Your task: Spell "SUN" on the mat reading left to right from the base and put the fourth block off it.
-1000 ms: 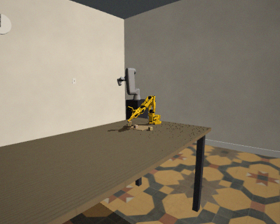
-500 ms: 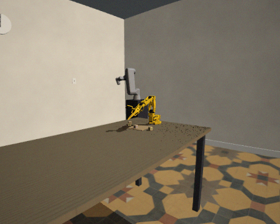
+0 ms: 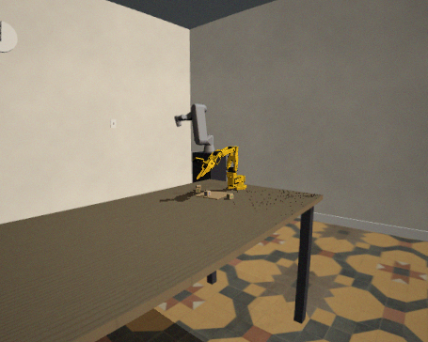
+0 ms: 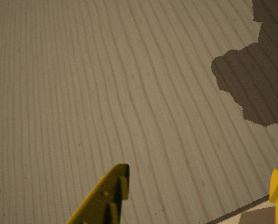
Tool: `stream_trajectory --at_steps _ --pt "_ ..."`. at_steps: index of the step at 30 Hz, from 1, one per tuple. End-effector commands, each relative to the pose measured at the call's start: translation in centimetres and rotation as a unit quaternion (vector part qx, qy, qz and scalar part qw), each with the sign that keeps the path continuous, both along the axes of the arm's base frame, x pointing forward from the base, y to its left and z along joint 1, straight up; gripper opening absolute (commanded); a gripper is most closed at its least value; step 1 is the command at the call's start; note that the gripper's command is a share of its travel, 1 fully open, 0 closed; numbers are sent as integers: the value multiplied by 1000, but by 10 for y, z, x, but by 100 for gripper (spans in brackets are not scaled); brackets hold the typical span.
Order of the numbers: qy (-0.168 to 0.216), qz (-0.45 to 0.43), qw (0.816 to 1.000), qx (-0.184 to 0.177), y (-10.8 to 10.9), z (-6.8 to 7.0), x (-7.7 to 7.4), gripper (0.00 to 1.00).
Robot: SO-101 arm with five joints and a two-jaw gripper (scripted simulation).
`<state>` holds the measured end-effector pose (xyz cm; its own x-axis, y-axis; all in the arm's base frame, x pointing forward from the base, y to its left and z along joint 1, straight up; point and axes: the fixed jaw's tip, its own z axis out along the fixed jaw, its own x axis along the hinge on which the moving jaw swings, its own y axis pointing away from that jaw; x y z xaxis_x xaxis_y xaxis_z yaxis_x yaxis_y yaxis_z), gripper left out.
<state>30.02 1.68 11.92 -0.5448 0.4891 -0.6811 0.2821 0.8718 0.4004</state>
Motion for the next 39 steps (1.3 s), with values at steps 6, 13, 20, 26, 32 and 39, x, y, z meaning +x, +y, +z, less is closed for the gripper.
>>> stream_trajectory --at_steps 6,13,20,26,32,39 --pt "102 93 986 -90 0 53 -53 32" --pt "129 115 979 -110 0 54 -57 32" --pt "154 140 969 -132 -1 55 -59 32" --pt "165 154 963 -144 -1 55 -59 32" --pt "179 156 961 -143 0 48 -58 32" --pt "256 166 943 -132 0 14 -53 32"
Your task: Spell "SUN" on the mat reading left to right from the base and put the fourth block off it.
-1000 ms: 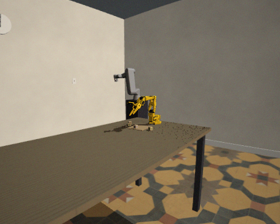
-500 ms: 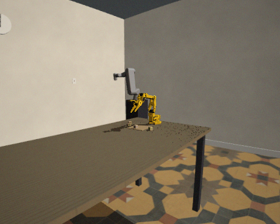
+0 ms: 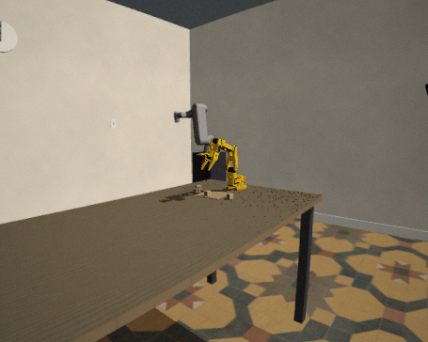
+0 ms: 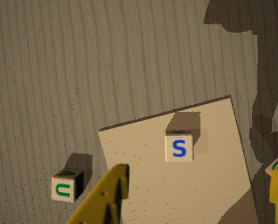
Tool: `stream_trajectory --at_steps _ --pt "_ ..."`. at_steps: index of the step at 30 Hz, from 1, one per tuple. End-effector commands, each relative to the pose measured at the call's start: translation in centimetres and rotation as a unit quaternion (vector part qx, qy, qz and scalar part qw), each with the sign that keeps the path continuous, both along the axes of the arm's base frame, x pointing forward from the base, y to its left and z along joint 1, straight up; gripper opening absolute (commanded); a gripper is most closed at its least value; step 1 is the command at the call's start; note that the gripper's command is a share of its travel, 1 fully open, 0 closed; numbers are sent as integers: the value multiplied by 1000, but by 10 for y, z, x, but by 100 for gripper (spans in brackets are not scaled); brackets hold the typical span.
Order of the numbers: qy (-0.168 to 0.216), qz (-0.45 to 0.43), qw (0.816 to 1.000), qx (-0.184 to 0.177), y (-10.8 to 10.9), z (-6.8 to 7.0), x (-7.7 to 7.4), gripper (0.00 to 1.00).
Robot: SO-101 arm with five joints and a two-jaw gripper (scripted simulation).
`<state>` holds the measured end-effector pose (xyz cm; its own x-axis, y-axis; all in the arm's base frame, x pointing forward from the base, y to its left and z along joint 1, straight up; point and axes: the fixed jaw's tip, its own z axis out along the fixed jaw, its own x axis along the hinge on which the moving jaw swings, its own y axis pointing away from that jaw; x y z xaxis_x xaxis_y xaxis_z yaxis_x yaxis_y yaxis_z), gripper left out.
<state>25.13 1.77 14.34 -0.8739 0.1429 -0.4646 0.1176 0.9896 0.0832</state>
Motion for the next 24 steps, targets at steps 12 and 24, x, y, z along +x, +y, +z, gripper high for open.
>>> stream_trajectory --at_steps 12,24 --pt "192 28 981 -16 -1 -68 -8 32" --pt "213 28 977 -16 -1 -77 -10 32"
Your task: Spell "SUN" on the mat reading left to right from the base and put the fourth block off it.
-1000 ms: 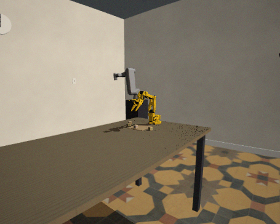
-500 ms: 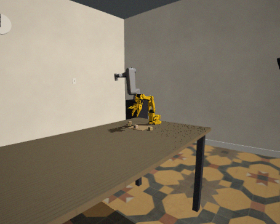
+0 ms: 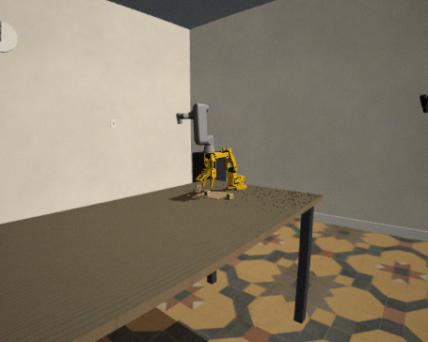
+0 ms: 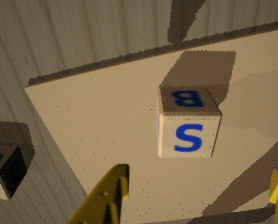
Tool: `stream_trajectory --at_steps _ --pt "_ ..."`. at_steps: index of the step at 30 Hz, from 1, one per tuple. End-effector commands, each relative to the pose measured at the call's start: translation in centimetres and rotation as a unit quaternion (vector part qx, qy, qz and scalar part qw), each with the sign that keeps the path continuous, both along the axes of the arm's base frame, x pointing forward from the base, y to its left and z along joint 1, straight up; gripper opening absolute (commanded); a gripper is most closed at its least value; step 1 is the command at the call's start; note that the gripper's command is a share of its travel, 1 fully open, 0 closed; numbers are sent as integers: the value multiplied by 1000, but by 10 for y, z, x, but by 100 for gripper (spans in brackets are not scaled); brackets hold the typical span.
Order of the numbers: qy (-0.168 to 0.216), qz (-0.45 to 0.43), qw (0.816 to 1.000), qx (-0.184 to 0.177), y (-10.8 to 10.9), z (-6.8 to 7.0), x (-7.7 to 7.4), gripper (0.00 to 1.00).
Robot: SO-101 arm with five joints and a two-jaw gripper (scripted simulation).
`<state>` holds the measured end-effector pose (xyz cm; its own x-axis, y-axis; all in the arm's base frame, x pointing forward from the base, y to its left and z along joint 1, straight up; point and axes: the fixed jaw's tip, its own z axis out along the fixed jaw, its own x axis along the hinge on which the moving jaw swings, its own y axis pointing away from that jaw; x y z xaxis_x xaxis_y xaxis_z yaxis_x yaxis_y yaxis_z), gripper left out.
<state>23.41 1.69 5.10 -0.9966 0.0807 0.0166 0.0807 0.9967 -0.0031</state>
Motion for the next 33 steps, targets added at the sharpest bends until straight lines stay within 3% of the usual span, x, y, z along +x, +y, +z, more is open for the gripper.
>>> stream_trajectory --at_steps 1,33 --pt "-39 0 999 2 -1 15 7 32" --pt "-46 0 999 2 -1 22 6 32"
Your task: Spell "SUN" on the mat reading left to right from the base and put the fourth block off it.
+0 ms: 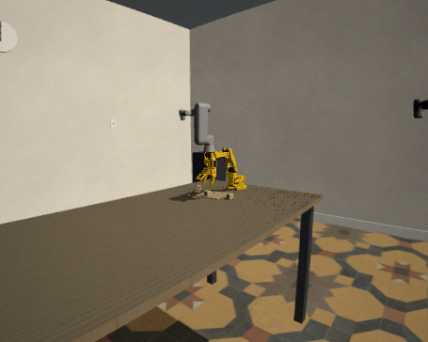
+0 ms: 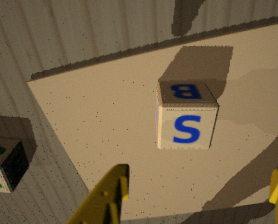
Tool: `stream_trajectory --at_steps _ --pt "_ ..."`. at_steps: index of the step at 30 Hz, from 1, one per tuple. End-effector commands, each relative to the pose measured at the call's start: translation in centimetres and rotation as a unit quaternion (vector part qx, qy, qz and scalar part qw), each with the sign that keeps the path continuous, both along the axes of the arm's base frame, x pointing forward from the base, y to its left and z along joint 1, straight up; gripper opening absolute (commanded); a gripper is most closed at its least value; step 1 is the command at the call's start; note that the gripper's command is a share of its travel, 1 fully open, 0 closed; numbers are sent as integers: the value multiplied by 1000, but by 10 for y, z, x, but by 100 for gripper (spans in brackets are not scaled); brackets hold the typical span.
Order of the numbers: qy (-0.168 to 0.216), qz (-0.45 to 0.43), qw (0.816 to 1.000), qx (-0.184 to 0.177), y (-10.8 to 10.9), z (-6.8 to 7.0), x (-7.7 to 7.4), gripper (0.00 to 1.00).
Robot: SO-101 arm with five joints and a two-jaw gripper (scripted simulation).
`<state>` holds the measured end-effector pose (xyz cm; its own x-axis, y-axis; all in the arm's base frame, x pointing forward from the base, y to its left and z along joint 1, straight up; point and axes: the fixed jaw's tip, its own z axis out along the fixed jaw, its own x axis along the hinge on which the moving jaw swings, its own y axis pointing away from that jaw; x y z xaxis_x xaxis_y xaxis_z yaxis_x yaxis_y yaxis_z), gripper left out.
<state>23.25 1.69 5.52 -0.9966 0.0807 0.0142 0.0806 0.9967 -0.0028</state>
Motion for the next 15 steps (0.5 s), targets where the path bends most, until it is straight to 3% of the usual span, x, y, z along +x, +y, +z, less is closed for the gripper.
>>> stream_trajectory --at_steps 1,15 --pt "-45 0 999 2 -1 18 8 32" --pt "-45 0 999 2 -1 10 9 32"
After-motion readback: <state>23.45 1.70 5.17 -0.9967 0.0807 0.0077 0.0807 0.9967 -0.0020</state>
